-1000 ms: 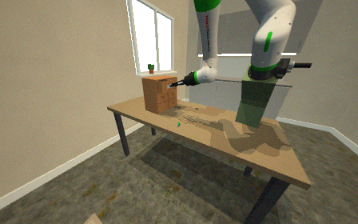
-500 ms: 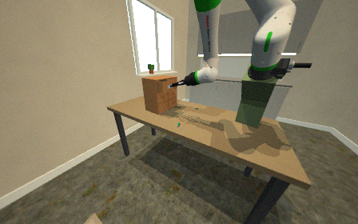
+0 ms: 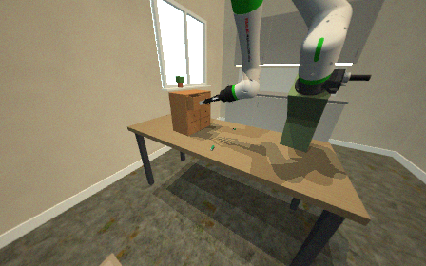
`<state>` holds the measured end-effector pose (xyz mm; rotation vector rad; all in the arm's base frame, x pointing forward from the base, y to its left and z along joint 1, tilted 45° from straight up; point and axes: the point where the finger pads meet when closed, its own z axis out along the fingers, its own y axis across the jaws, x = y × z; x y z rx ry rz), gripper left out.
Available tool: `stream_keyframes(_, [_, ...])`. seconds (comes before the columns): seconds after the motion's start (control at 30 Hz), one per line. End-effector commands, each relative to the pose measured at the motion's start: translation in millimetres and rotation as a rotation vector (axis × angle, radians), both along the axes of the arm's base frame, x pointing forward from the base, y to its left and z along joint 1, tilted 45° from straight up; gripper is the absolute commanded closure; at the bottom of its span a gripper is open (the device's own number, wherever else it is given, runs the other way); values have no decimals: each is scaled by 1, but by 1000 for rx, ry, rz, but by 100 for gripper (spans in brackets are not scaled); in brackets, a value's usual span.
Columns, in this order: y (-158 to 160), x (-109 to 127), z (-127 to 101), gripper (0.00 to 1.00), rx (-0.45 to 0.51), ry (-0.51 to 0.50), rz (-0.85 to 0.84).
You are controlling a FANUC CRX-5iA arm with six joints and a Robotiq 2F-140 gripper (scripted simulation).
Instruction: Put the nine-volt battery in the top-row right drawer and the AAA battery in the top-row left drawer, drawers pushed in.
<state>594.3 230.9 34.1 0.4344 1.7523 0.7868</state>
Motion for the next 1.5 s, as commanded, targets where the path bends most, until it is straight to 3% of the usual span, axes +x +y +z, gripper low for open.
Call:
stream_keyframes(0.0, [0,0,0,90,0,0,0])
stream_keyframes(0.27, [0,0,0,80,0,0,0])
stream_keyframes(0.6, [0,-2,0,80,0,0,0])
stream_keyframes(0.93, [-2,-43,-4,80,0,0,0])
stream_keyframes(1.27, [-3,-51,-4,80,0,0,0])
stream_keyframes(1.47, [-11,-74,1,80,0,0,0])
